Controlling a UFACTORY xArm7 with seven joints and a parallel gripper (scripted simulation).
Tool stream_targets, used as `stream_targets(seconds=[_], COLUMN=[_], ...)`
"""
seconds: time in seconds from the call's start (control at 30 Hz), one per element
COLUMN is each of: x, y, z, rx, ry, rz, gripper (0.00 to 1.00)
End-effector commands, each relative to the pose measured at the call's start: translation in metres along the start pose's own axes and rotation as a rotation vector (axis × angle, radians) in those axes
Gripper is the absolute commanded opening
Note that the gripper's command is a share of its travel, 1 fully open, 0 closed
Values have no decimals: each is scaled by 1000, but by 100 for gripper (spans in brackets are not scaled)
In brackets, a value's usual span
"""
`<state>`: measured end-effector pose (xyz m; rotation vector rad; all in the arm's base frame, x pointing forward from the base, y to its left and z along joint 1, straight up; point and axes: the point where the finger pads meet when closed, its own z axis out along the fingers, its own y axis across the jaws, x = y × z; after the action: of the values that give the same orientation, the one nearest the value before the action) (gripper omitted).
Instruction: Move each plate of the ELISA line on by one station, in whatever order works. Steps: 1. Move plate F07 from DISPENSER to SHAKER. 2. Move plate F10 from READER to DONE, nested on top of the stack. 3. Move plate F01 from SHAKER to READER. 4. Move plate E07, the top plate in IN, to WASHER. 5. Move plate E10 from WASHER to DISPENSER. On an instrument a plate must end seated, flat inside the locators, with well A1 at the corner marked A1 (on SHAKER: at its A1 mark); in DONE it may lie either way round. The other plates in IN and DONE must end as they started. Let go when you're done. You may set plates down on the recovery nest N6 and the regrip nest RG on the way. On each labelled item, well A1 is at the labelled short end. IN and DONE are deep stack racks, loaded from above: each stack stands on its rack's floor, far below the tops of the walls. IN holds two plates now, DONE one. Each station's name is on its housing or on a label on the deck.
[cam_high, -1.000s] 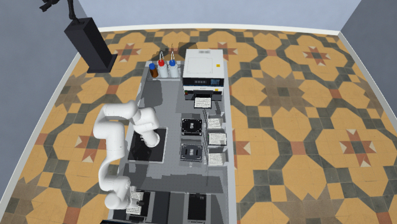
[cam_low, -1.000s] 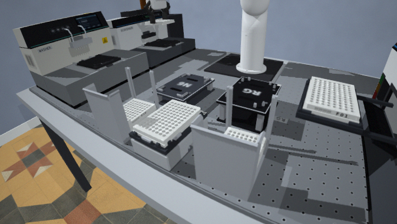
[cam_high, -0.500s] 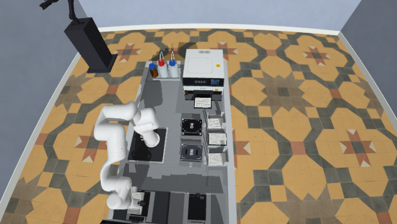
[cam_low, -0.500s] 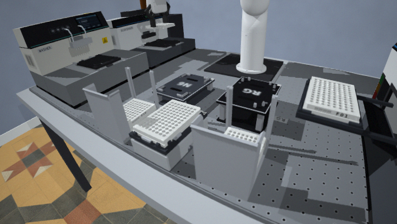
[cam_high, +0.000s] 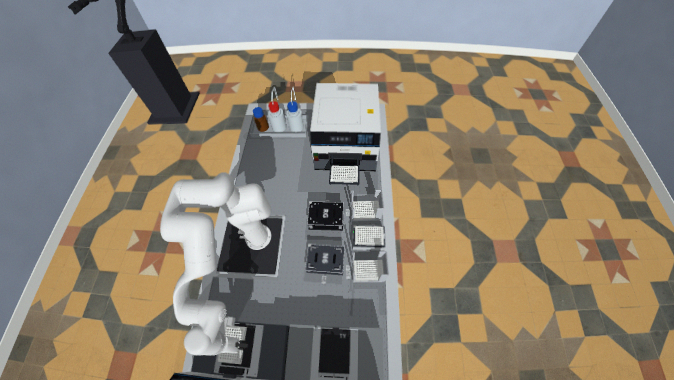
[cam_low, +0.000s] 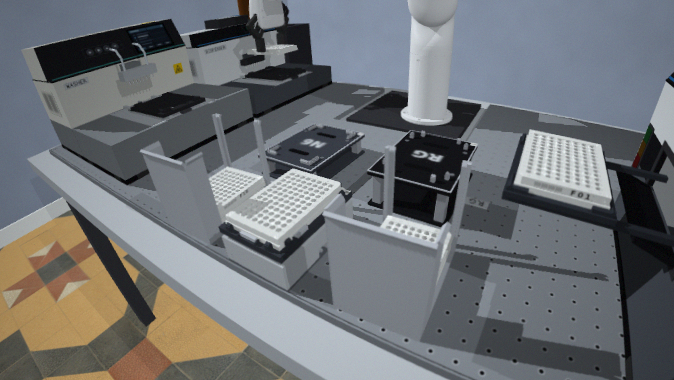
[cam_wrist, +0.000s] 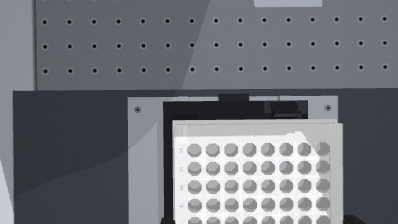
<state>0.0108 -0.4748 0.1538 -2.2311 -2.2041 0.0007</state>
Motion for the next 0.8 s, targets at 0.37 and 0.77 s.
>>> stream_targets(seconds=[0.37, 0.77], x=[-1, -1], y=[0, 0], z=[16, 30], rx=[0, 0], ry=[-4, -4], rz=[0, 0], gripper=[0, 0])
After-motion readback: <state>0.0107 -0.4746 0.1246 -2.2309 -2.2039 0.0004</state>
